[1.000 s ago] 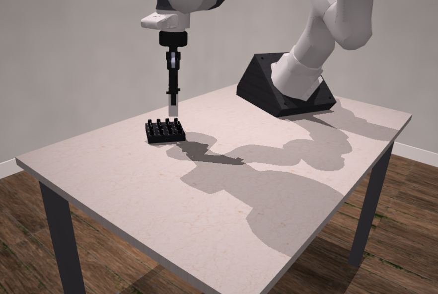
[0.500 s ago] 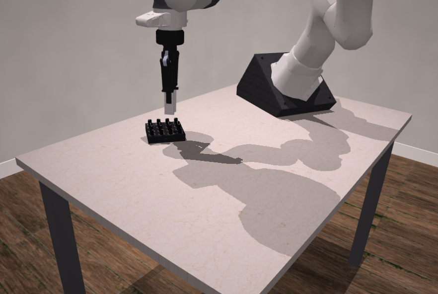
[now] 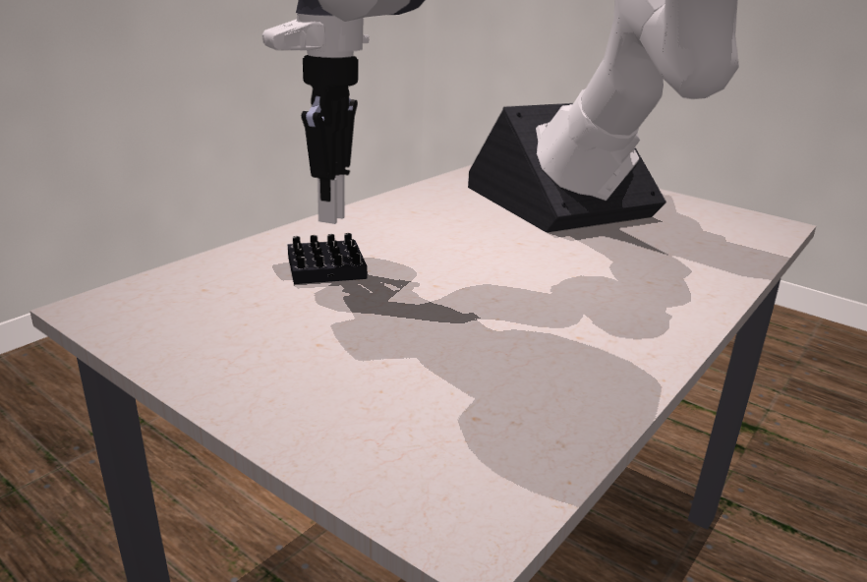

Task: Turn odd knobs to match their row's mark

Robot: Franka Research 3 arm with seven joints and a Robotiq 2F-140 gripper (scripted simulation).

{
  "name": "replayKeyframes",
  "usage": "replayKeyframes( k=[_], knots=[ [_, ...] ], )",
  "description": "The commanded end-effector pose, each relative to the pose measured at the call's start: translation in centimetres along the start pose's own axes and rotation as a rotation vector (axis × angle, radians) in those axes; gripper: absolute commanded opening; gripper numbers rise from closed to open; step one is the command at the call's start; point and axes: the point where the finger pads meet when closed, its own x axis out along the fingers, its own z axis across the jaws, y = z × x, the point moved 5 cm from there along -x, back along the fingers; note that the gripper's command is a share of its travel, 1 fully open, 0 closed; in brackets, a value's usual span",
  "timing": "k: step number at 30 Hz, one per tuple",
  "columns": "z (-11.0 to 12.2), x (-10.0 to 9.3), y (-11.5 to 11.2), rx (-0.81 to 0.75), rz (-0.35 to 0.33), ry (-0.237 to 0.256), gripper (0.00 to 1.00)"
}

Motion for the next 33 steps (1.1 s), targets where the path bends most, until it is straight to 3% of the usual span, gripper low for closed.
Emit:
replayKeyframes(
  k=[1, 33],
  knots=[
    [0.0, 0.0, 0.2, 0.156, -0.008, -0.007, 0.12],
    [1.2, -0.5, 2.6, 0.632, -0.003, -0.011, 0.12]
  ],
)
